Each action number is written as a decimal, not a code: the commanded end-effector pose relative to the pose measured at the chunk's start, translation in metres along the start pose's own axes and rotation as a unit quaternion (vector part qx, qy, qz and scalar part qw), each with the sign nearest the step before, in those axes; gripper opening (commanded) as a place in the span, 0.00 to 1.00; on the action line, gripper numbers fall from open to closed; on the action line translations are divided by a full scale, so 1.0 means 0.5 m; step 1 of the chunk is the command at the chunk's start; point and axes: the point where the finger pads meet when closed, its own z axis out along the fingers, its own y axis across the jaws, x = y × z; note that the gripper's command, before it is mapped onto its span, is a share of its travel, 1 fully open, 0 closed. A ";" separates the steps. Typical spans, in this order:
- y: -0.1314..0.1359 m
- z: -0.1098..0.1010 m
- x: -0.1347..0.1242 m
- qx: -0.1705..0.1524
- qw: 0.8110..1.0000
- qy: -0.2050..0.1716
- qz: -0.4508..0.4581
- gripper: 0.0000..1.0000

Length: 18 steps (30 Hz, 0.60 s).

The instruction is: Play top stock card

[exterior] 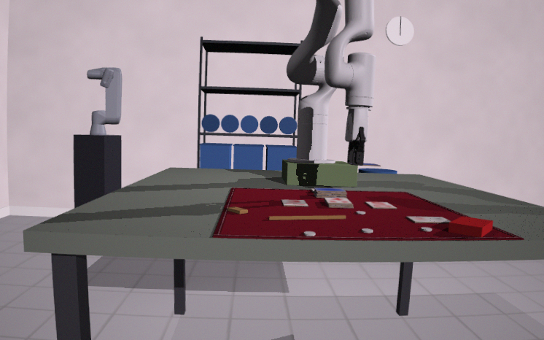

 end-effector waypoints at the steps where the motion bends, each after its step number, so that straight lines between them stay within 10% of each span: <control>1: 0.001 0.000 0.001 0.000 1.000 -0.006 0.000 0.60; 18: 0.003 0.000 0.003 -0.002 0.998 -0.056 0.000 0.60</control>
